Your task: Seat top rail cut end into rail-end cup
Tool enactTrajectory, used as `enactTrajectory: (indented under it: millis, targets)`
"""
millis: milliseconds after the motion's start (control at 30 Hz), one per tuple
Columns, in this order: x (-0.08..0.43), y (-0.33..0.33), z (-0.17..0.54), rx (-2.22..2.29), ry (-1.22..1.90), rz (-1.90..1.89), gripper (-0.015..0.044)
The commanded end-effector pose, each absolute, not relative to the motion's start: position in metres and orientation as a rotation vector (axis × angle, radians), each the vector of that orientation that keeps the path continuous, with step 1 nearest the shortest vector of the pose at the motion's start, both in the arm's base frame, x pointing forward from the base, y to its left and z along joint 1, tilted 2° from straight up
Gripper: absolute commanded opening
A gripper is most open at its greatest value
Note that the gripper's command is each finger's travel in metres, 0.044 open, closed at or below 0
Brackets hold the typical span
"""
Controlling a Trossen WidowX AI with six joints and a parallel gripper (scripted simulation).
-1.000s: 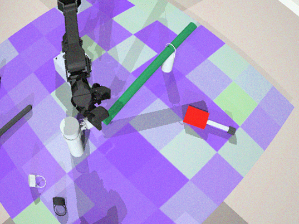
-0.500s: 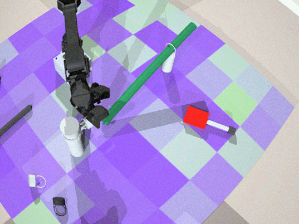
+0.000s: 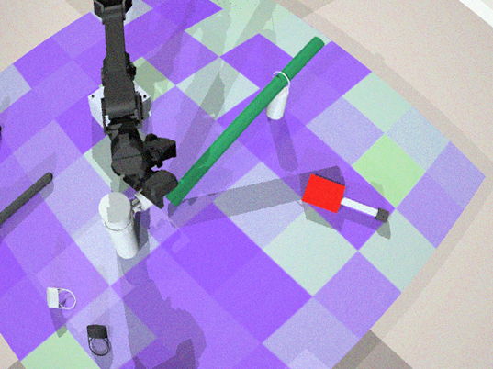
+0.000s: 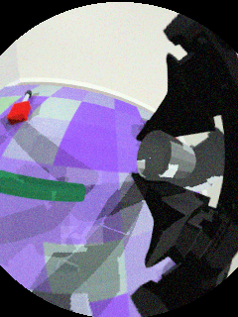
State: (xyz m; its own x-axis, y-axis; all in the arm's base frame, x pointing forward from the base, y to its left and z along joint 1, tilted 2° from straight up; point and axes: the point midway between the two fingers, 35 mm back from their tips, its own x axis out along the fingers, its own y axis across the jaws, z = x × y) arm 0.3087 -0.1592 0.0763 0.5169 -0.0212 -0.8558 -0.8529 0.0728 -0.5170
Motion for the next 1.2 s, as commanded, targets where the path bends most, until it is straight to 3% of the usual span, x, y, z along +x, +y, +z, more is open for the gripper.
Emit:
enactTrajectory:
  millis: [0, 1167]
  targets:
    - [0.3058, -0.1595, 0.0758, -1.380, 0.822, 0.769, 0.0000]
    - [0.3019, -0.1589, 0.0760, -1.403, 0.791, 0.805, 0.0000]
